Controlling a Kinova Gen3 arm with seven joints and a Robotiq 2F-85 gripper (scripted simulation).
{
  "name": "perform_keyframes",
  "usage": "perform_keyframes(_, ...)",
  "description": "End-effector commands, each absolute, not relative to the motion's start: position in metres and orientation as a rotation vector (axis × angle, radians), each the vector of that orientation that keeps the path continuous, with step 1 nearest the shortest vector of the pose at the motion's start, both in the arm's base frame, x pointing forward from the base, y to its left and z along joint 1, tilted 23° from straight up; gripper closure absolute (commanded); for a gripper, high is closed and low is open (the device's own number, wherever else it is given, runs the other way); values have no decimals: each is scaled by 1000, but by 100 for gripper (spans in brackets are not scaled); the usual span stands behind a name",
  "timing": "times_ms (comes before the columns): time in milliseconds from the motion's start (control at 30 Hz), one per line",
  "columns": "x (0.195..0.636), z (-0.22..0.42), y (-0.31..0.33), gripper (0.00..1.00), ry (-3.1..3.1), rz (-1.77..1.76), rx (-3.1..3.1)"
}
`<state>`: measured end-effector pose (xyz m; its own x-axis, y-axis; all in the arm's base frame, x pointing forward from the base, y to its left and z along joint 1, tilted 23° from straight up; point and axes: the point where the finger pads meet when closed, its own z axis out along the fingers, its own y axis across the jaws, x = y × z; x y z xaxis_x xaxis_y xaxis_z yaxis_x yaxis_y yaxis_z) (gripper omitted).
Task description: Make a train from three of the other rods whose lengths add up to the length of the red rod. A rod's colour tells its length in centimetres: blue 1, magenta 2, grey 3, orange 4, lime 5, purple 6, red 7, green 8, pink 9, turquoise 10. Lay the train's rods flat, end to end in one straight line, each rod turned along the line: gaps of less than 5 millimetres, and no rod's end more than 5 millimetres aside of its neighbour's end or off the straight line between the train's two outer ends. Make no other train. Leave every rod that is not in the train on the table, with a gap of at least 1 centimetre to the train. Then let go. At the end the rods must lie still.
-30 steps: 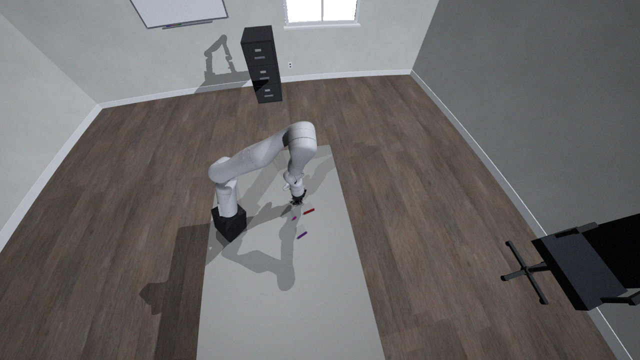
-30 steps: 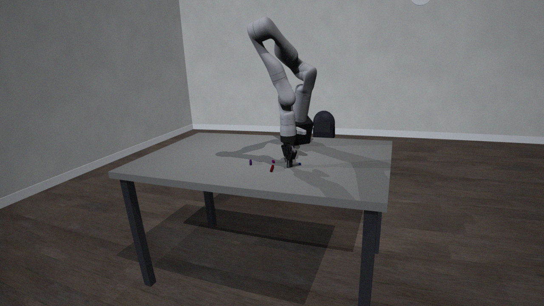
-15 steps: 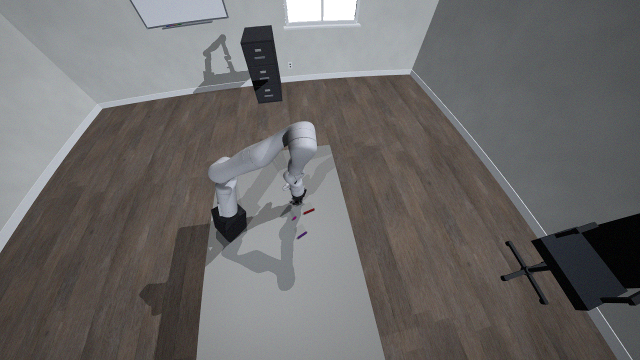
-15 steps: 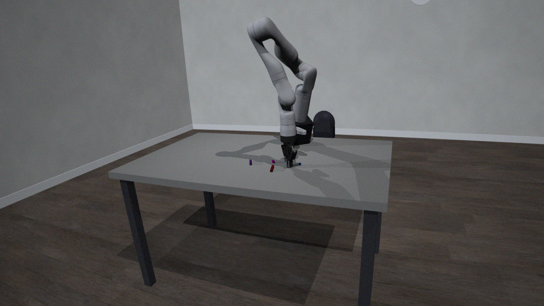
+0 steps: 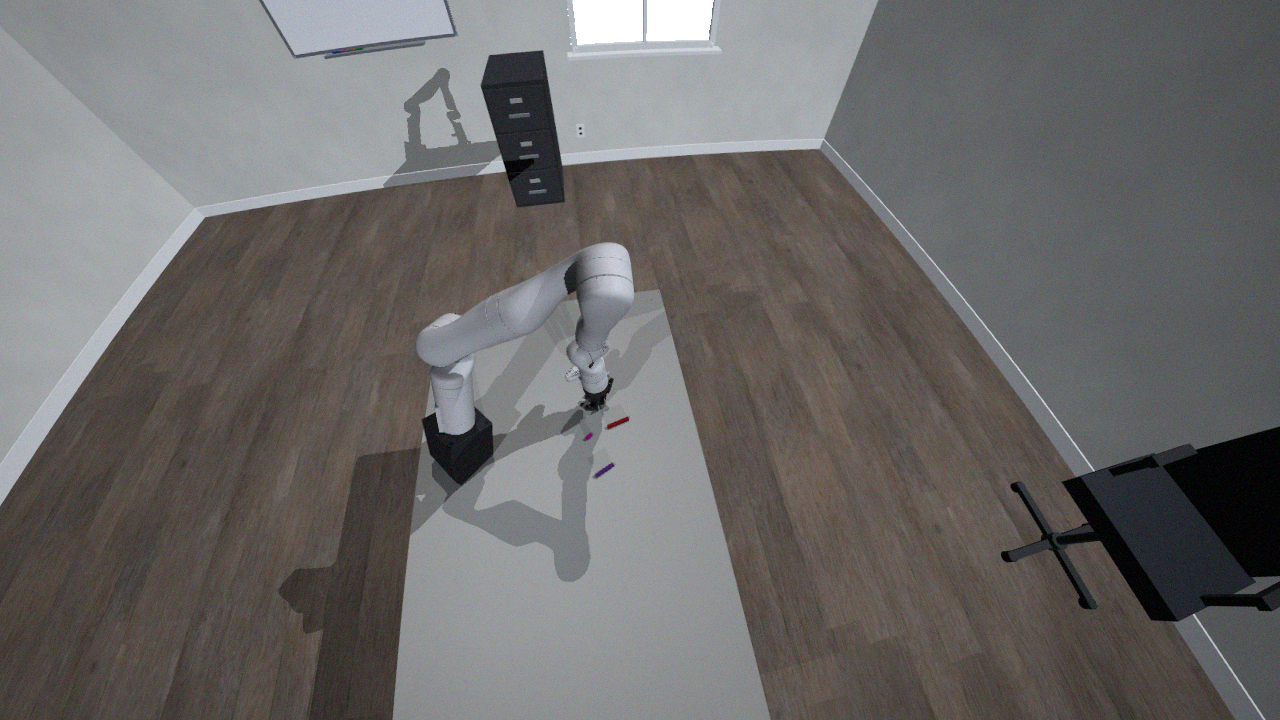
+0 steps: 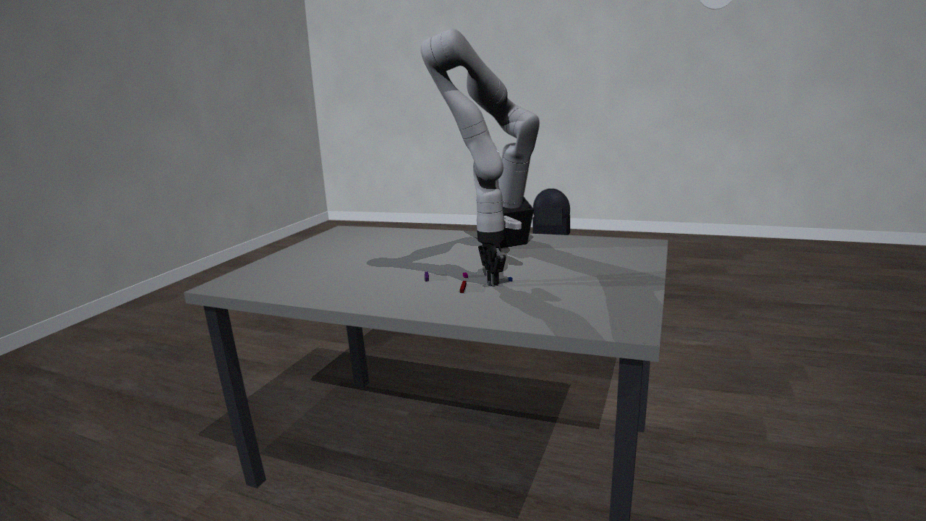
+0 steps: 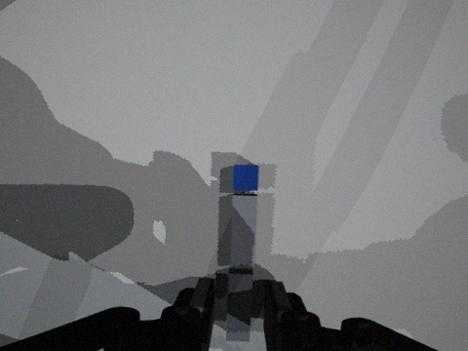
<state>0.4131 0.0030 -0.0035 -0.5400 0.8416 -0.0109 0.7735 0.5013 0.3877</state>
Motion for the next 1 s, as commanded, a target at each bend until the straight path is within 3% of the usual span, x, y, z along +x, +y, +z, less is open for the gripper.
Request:
perform_keyframes(0, 413, -3, 3, 76, 2544, 505, 1387)
perform_keyframes(967, 402, 28, -4, 76, 2544, 505, 1387)
